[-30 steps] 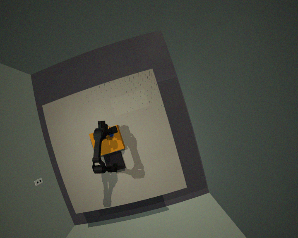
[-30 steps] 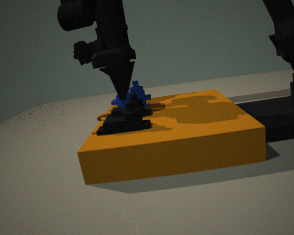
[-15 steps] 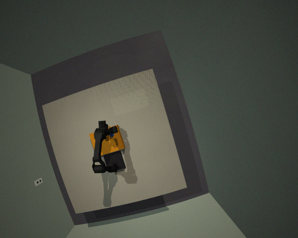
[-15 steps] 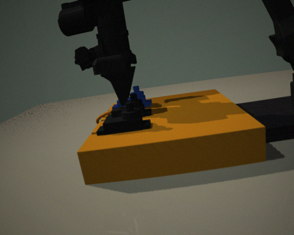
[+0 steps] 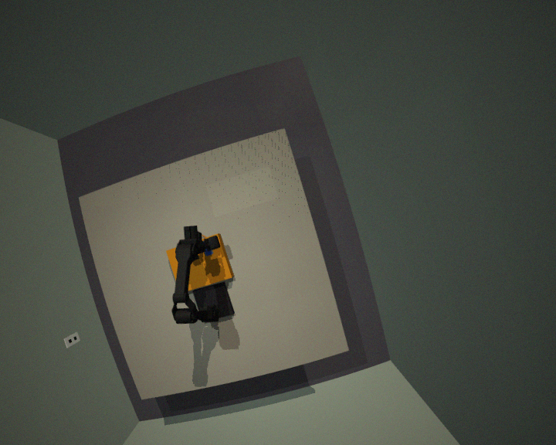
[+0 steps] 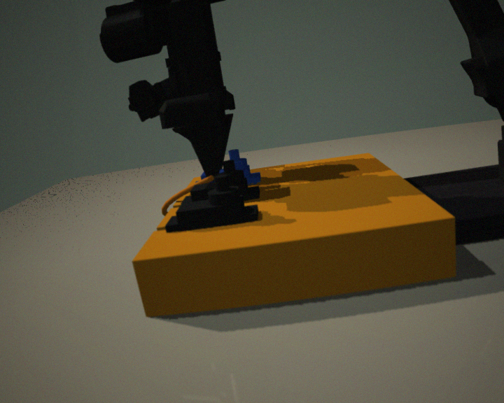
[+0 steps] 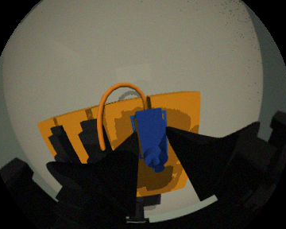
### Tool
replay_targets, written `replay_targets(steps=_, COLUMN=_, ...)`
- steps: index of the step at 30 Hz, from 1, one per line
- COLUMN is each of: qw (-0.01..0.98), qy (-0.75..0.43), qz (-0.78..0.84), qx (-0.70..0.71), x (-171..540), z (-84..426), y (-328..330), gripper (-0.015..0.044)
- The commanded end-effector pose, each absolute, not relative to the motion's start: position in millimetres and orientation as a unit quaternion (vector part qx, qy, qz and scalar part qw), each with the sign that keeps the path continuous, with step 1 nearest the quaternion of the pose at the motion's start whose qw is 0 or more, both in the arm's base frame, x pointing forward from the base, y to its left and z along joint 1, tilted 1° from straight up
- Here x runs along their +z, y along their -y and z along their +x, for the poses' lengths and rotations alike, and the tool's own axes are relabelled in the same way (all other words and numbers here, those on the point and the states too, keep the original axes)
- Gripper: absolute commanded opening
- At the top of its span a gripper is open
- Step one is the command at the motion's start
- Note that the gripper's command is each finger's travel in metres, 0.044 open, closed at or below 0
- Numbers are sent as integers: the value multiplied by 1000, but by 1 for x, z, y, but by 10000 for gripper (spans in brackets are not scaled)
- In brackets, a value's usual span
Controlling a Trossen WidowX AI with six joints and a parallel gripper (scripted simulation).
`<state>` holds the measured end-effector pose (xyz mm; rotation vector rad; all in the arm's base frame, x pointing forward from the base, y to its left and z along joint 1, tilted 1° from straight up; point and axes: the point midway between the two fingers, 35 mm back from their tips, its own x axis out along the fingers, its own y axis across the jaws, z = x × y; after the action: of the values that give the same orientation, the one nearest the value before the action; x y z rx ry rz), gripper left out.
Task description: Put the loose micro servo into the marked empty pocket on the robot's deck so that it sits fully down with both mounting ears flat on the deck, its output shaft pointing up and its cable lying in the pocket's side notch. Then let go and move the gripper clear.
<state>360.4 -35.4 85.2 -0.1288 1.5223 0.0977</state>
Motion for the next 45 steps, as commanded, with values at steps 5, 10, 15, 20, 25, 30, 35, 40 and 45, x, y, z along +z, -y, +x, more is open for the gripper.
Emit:
replay_targets(steps=5, qw=723, qy=-687, qz=-58, qx=45, x=118, z=356, y=35, gripper=188)
replay_targets(steps=10, qw=724, qy=-686, qz=-59, qx=44, x=117, z=356, y=36, gripper=214)
replay_targets(steps=15, qw=723, qy=-687, qz=-59, qx=41, x=138, z=327, y=42, gripper=345)
replay_targets(steps=20, qw=721, qy=-690, qz=-58, qx=43, x=168, z=268, y=49, gripper=440)
replay_targets(steps=25, qw=720, qy=-690, qz=-58, qx=44, x=175, z=249, y=50, gripper=440)
replay_targets(steps=30, qw=720, qy=-690, qz=-58, qx=44, x=177, z=249, y=50, gripper=440)
replay_targets(steps=35, qw=723, qy=-687, qz=-59, qx=42, x=205, z=249, y=49, gripper=440)
replay_targets(steps=40, qw=724, qy=-686, qz=-60, qx=41, x=220, z=248, y=48, gripper=440)
replay_targets(steps=45, qw=724, qy=-686, qz=-60, qx=41, x=220, z=248, y=48, gripper=440)
